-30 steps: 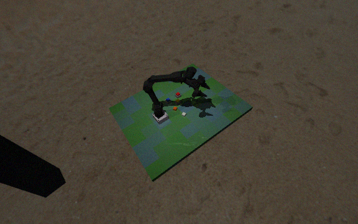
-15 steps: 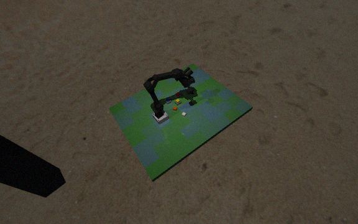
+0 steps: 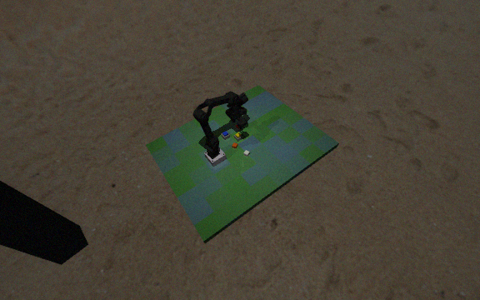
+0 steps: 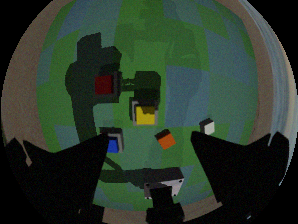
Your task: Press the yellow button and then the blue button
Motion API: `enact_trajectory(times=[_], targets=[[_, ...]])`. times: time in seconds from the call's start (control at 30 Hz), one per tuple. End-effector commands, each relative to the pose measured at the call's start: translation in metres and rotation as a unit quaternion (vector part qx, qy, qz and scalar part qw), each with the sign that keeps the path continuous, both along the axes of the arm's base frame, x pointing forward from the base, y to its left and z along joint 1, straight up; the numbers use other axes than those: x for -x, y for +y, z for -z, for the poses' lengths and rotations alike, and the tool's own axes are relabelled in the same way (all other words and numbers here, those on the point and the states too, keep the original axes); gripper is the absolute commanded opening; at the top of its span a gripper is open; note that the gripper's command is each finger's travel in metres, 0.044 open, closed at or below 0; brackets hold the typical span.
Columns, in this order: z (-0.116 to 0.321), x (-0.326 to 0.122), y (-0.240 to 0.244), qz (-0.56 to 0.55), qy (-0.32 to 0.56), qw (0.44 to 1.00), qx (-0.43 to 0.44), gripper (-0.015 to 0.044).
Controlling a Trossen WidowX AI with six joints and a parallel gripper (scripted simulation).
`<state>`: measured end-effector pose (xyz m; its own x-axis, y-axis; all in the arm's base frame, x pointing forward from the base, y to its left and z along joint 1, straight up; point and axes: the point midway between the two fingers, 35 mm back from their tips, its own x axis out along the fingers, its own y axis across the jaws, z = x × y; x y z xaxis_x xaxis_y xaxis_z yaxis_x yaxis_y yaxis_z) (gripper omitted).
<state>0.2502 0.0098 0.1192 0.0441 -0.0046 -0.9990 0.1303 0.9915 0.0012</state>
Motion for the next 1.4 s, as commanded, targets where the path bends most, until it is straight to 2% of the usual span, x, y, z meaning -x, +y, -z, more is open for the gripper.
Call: enact_trajectory(times=[0.0,0.13,0.4,0.43,0.8,1.37], targets=[[0.014,0.003,0.003,-0.001,0.011,1.000,-0.004,0.0348],[0.062,0.003,0.003,-0.001,0.011,1.000,-0.004,0.0243],[0.065,0.004,0.003,-0.001,0.011,1.000,-0.004,0.0032],[0.065,0.004,0.003,-0.001,0.011,1.000,-0.004,0.0020],[0.066,0.003,0.003,-0.001,0.011,1.000,-0.004,0.0020],[0.094,0.003,0.003,-0.001,0.011,1.000,-0.004,0.0020]])
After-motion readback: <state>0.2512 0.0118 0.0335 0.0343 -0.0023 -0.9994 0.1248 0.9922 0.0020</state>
